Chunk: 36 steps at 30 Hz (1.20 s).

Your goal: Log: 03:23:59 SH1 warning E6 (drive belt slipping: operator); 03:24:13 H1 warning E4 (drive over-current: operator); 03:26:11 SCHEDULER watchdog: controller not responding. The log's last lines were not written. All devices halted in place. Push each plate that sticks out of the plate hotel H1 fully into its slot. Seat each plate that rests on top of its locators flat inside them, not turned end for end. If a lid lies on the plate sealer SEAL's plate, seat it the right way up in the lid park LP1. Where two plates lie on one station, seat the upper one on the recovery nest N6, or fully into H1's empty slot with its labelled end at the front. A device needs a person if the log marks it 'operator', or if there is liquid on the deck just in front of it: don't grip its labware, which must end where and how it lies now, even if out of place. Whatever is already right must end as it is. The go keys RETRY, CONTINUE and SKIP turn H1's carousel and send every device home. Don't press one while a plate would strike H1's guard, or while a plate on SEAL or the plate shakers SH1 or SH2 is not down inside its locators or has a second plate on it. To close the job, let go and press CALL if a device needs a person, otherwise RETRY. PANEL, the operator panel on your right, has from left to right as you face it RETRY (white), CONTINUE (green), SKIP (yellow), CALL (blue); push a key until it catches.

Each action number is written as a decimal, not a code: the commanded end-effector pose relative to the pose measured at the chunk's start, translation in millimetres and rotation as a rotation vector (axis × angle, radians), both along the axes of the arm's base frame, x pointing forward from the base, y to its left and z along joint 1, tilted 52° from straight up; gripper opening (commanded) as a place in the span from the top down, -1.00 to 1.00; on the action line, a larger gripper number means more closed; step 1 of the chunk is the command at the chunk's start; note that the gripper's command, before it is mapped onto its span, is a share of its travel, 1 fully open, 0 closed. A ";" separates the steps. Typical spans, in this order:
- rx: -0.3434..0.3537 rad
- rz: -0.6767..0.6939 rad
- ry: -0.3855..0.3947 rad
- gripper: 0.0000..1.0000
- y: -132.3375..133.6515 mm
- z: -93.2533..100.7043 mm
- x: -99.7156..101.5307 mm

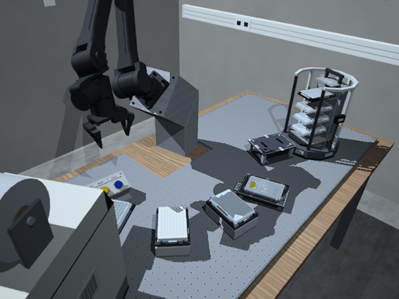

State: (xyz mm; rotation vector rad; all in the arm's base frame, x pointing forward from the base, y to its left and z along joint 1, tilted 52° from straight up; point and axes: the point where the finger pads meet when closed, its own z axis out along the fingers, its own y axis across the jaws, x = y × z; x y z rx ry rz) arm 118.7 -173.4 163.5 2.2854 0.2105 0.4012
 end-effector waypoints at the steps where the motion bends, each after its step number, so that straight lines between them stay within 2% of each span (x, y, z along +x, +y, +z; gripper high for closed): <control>1: -0.024 -0.128 -0.027 -1.00 -1.6 9.7 1.2; 5: -0.024 -0.128 -0.027 -1.00 -1.6 9.7 1.2; 6: -0.052 -0.119 -0.066 -0.96 -8.0 32.7 9.3; 7: -0.052 -0.119 -0.065 -0.92 -12.2 29.7 10.9; 8: -0.026 -0.119 -0.026 -0.88 -13.6 1.0 9.0; 11: -0.026 -0.119 -0.026 -0.76 -24.8 -8.4 12.7; 13: -0.026 -0.119 -0.026 -0.76 -24.8 -8.4 12.7; 14: -0.048 -0.119 -0.054 -0.72 -31.9 8.8 17.5; 16: -0.026 -0.131 -0.025 -0.64 -38.0 -17.3 13.9; 22: -0.026 -0.142 -0.025 -0.40 -62.0 -35.0 19.8; 23: -0.039 -0.142 -0.038 -0.36 -68.9 -28.1 24.0; 24: -0.040 -0.140 -0.041 -0.32 -73.3 -29.0 26.7; 26: -0.020 -0.138 -0.029 -0.24 -75.9 -48.4 26.6; 28: -0.024 -0.130 -0.018 -0.16 -83.1 -54.8 29.2; 30: -0.024 -0.130 -0.018 -0.16 -83.1 -54.8 29.2; 31: -0.042 -0.130 -0.034 -0.12 -92.5 -44.7 35.1; 32: -0.044 -0.130 -0.036 -0.08 -93.1 -43.5 35.6; 36: -0.037 -0.130 -0.029 0.08 -91.1 -48.3 34.0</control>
